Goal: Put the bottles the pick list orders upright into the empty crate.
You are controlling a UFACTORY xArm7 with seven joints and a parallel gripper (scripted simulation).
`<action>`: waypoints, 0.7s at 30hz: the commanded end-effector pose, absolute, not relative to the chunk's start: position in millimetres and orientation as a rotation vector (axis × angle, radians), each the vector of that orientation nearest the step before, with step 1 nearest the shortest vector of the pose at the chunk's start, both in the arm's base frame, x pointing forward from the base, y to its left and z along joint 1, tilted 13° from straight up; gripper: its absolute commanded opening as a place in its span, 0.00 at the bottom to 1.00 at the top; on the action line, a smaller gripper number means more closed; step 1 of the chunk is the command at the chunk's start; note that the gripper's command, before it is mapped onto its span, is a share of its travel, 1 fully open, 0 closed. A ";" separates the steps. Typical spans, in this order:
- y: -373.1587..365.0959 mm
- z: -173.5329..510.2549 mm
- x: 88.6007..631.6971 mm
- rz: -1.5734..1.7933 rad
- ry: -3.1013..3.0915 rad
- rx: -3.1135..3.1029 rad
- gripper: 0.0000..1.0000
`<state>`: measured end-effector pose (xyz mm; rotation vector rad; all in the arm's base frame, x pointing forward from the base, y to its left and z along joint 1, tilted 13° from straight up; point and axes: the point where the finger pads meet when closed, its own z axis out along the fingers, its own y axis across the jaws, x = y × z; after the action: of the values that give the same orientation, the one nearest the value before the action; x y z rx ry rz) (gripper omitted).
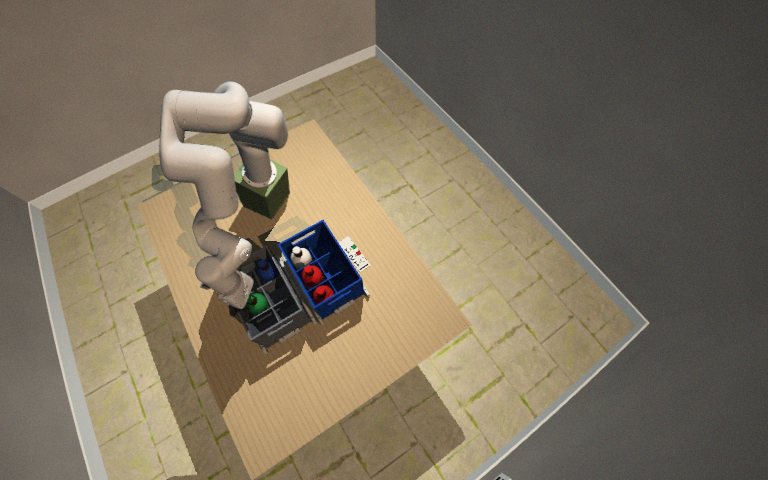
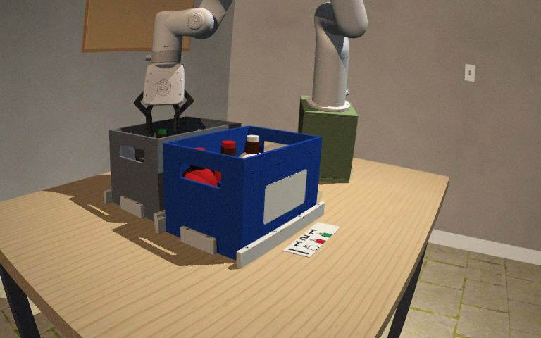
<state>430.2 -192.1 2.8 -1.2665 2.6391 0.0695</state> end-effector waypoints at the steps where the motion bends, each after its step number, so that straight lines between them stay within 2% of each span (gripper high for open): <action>1: -192.5 -0.8 432.0 0.065 2.638 -1.265 0.65; 21: -190.9 -13.2 434.2 0.065 2.638 -1.265 0.65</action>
<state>433.1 -189.7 -14.5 -1.2666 2.6391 0.0698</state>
